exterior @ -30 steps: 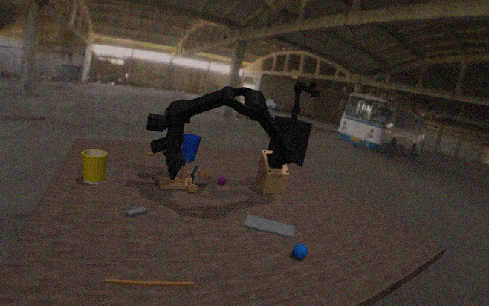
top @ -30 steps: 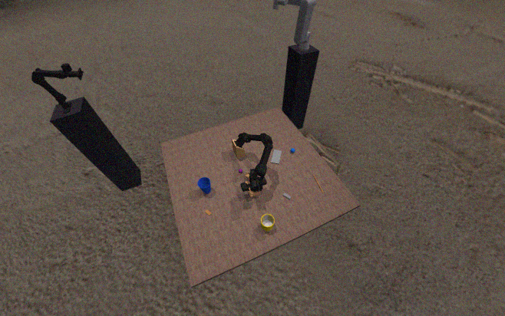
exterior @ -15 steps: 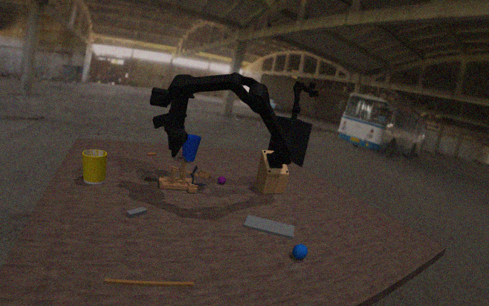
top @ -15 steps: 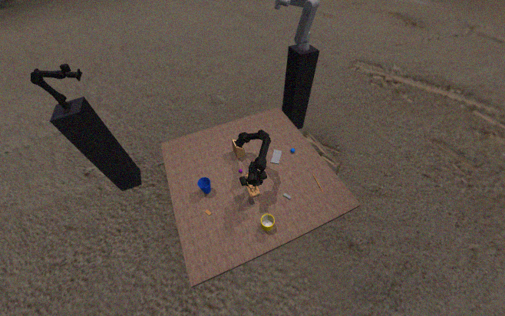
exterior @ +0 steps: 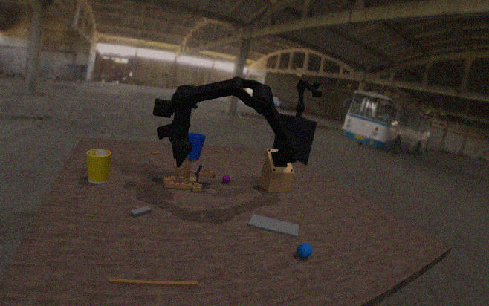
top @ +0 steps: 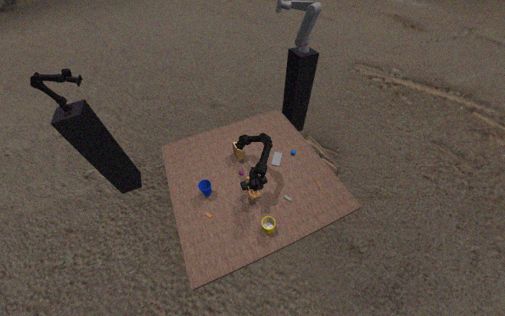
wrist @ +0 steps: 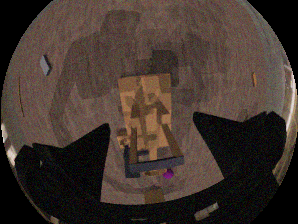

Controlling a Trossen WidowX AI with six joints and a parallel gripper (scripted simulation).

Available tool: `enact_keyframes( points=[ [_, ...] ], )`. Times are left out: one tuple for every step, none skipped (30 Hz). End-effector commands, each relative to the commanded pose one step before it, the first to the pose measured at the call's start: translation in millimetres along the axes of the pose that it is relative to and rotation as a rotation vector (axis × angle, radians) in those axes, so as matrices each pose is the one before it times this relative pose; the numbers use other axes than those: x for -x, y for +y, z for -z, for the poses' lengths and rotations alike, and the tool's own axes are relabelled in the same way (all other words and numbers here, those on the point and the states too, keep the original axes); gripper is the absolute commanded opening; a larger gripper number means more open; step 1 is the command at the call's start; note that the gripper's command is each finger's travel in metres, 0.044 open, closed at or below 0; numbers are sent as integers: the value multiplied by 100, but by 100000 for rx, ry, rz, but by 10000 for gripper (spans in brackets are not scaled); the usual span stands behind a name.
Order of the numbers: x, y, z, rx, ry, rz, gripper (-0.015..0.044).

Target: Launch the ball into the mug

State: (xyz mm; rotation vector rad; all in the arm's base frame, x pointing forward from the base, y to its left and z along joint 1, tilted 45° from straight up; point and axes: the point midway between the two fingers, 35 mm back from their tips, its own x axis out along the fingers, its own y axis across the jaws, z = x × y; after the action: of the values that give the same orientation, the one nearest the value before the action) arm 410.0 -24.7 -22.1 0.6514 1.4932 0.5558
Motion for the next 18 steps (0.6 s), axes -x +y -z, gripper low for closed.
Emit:
enact_keyframes(
  points=[
    [-518, -39, -17, -816, -437, -525, 440],
    [-163, -2, -10, 0, -3, 2, 440],
    [-165, -2, -9, 0, -3, 2, 440],
    [-164, -2, -8, 0, -2, 1, 440],
    [-164, -1, -8, 0, -2, 0, 440],
    [-164, -1, -7, 0, -2, -1, 440],
    [-164, -1, -6, 0, -2, -1, 440],
    [-164, 0, -5, 0, -2, -2, 440],
    [-164, 0, -5, 0, -1, -3, 440],
    [-164, 0, -4, 0, -1, -3, 440],
    [-164, 0, -3, 0, -1, -4, 440],
    [-163, 1, -2, 0, -1, -5, 440],
    [-163, 1, -2, 0, -1, -5, 440],
    [-163, 1, -1, 0, 0, -6, 440],
    [-163, 1, 0, 0, 0, -7, 440],
    [-163, 2, 1, 0, 0, -7, 440],
    [-163, 2, 1, 0, 0, -8, 440],
    [-163, 2, 2, 1, 0, -9, 440]
  ],
)
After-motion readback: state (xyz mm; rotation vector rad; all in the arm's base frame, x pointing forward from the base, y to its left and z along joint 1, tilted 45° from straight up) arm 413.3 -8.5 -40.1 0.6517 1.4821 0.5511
